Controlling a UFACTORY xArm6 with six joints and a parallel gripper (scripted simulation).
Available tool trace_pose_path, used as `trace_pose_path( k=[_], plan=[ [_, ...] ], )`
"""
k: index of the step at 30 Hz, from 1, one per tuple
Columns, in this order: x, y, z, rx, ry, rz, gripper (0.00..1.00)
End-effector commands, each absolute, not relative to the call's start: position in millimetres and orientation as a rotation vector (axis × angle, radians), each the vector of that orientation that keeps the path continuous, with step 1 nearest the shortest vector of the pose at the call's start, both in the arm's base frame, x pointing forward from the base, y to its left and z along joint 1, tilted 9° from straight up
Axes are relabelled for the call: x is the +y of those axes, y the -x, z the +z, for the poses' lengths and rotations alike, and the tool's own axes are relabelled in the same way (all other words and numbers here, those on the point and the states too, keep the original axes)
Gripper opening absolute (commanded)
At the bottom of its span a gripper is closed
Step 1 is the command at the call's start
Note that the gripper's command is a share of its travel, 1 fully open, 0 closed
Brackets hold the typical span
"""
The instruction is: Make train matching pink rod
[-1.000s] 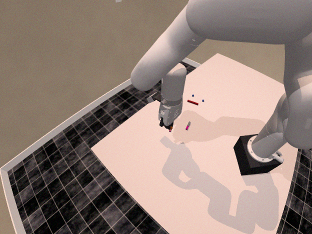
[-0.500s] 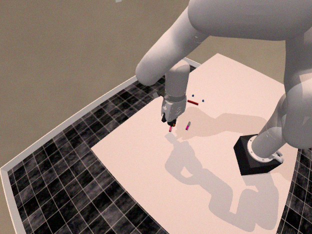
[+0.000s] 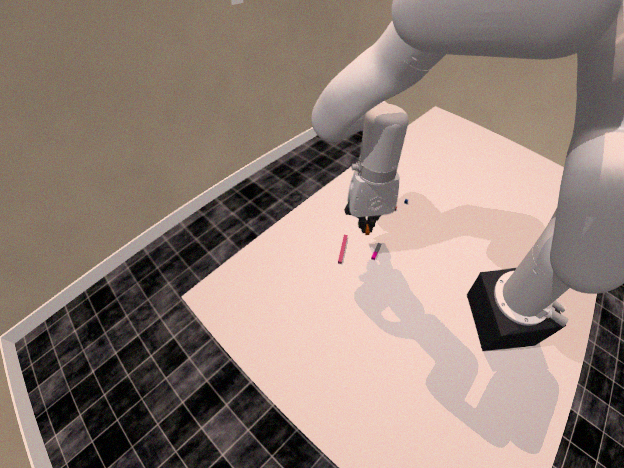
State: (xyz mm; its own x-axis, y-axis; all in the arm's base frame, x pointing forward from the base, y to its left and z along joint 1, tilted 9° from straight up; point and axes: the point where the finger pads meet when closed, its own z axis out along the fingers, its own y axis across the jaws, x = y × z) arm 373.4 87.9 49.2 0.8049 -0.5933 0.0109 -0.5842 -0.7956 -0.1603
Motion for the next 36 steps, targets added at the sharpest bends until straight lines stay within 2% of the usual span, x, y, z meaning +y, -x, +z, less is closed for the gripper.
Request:
trace_pose_path(
  k=[1,13,36],
  plan=[
    [65,-372,48,1.166,2.751,-0.082,0.04],
    [12,-359,41,1.716,2.433,-0.037,0.04],
    [13,-361,25,1.72,2.43,-0.036,0.04]
  ],
)
